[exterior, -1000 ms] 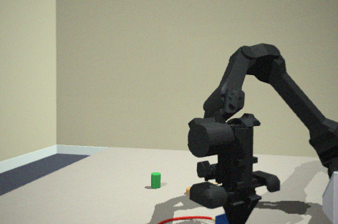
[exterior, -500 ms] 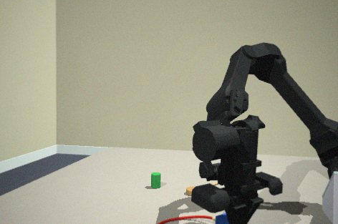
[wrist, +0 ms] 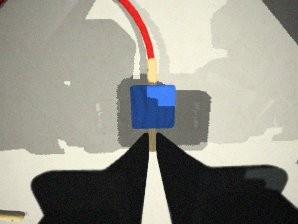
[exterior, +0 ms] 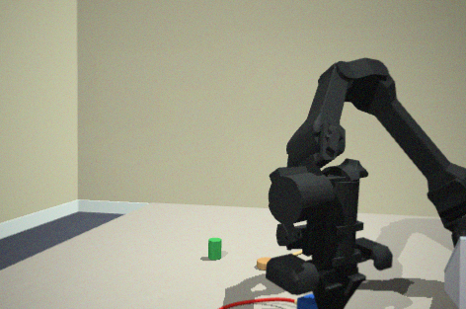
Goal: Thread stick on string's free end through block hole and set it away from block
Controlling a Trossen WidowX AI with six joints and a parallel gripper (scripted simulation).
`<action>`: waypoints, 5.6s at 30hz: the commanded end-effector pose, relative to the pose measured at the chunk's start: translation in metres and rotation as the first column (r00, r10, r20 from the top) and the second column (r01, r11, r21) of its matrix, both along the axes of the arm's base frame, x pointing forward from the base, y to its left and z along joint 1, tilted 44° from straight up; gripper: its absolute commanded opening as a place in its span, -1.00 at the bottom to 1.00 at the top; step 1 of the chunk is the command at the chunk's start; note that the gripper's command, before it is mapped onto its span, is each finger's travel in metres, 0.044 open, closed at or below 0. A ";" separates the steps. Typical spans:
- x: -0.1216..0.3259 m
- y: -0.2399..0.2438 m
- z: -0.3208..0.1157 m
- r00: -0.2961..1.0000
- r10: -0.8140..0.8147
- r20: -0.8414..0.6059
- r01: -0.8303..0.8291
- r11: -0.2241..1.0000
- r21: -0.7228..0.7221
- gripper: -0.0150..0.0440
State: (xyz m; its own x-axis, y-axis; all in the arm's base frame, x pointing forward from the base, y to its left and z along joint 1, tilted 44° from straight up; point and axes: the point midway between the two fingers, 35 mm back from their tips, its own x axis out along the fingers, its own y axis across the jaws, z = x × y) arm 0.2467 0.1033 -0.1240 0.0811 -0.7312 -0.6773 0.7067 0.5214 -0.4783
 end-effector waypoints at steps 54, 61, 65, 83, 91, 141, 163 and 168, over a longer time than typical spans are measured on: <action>-0.050 0.038 -0.035 0.989 0.095 -0.110 -0.096 0.995 -0.006 -0.49; -0.057 0.039 -0.037 0.985 0.114 -0.131 -0.116 0.993 -0.005 -0.49; -0.062 0.040 -0.038 0.983 0.120 -0.137 -0.122 0.992 -0.006 -0.49; -0.078 0.047 -0.045 0.979 0.131 -0.153 -0.134 0.991 -0.008 -0.49; -0.085 0.049 -0.047 0.977 0.140 -0.161 -0.143 0.990 -0.007 -0.49; -0.096 0.046 -0.060 0.977 0.157 -0.143 -0.156 0.988 0.021 -0.49; -0.096 0.046 -0.060 0.977 0.157 -0.143 -0.156 0.988 0.021 -0.49; -0.096 0.046 -0.060 0.977 0.157 -0.143 -0.156 0.988 0.021 -0.49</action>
State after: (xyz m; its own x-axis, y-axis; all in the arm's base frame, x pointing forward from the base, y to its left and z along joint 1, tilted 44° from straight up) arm 0.1520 0.1483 -0.1823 0.1029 -0.7164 -0.6901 0.5363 0.6243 -0.5681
